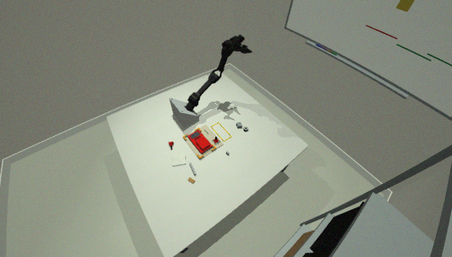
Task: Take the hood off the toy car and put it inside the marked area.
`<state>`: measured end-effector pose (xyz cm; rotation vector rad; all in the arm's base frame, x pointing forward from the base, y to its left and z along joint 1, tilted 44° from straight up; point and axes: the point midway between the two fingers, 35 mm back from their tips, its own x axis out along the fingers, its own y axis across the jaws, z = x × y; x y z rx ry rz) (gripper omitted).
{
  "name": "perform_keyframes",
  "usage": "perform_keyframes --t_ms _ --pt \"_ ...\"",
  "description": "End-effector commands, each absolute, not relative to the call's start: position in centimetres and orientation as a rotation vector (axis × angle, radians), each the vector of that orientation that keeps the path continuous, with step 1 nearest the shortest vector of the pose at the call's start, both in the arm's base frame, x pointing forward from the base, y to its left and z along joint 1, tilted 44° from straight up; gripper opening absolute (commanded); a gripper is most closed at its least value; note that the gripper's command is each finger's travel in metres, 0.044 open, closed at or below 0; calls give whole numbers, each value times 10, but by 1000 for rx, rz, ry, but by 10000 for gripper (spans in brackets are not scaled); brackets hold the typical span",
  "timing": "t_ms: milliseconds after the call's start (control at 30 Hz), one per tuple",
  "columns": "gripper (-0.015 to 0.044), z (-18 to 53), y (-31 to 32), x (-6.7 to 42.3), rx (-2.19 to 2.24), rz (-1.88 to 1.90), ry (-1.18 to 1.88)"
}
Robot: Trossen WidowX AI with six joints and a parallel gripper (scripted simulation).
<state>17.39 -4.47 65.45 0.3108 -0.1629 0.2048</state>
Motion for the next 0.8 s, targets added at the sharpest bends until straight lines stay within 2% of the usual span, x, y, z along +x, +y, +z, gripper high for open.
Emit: perform_keyframes --t_ms 0,333,467,767 --pt "440 637 -89 196 369 171 -158" --pt "440 585 -174 248 441 70 -120" --pt "440 557 -190 271 450 64 -69" --pt "440 457 -231 334 531 43 133"
